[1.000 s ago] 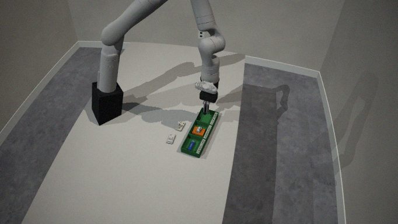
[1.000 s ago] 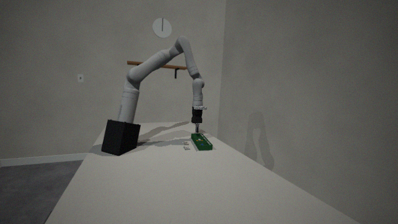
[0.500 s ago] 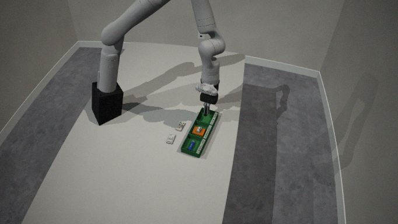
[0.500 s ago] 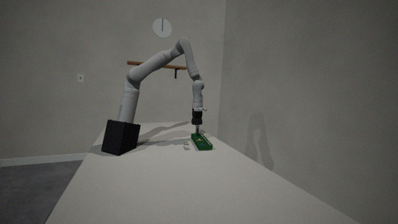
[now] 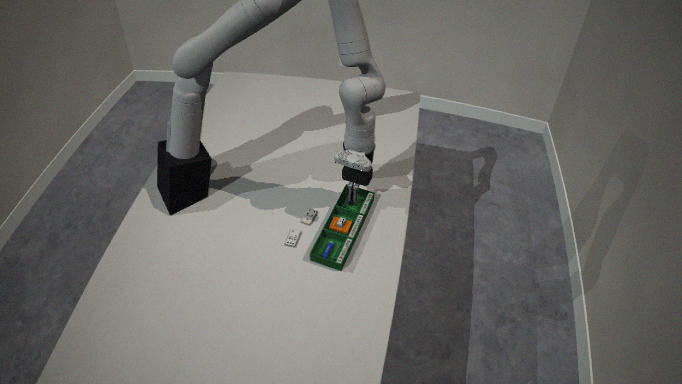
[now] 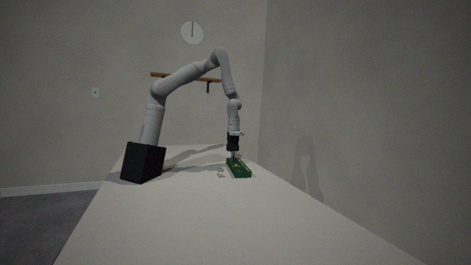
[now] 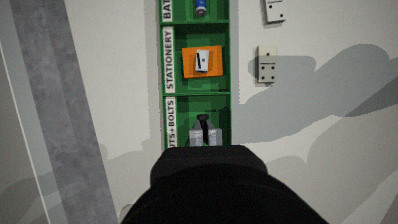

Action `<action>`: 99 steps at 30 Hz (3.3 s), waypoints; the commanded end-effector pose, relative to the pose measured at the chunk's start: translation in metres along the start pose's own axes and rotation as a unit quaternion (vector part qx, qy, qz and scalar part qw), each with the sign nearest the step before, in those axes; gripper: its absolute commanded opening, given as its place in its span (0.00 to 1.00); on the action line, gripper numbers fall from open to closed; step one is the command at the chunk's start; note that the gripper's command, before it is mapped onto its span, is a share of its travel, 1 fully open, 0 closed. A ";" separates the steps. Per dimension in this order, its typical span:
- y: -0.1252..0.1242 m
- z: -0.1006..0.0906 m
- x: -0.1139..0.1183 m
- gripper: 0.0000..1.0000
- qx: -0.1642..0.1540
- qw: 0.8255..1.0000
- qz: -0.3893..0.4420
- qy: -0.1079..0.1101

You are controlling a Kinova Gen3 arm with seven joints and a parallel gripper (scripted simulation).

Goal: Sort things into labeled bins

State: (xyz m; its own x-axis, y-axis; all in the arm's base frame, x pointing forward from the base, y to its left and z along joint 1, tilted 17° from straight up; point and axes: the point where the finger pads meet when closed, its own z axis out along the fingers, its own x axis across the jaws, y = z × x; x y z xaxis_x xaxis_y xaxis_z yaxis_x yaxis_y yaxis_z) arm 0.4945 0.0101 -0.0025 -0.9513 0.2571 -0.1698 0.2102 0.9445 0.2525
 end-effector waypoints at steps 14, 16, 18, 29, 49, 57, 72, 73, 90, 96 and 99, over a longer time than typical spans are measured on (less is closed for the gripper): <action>-0.002 0.001 0.000 0.62 0.001 1.000 0.002 0.001; -0.002 0.001 0.000 0.62 0.001 1.000 0.002 0.001; -0.002 0.001 0.000 0.62 0.001 1.000 0.002 0.001; -0.003 0.001 0.000 0.62 0.001 1.000 0.002 0.001; -0.002 -0.021 0.000 0.62 0.001 1.000 0.002 0.001; -0.002 -0.036 0.000 0.62 0.001 1.000 0.002 0.001; -0.002 -0.048 0.000 1.00 0.001 1.000 0.002 0.001; -0.002 -0.052 0.000 1.00 0.001 1.000 0.002 0.001; -0.002 -0.112 0.000 1.00 0.001 1.000 0.002 0.001; -0.002 -0.136 0.000 1.00 0.001 1.000 0.002 0.001; -0.002 -0.148 0.000 1.00 0.001 1.000 0.002 0.001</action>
State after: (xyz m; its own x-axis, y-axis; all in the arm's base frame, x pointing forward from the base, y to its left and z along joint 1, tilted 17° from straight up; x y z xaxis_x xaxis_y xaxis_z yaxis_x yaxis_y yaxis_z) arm 0.4574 -0.0225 0.1237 -0.9535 0.2635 -0.1460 0.2234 0.9437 0.2441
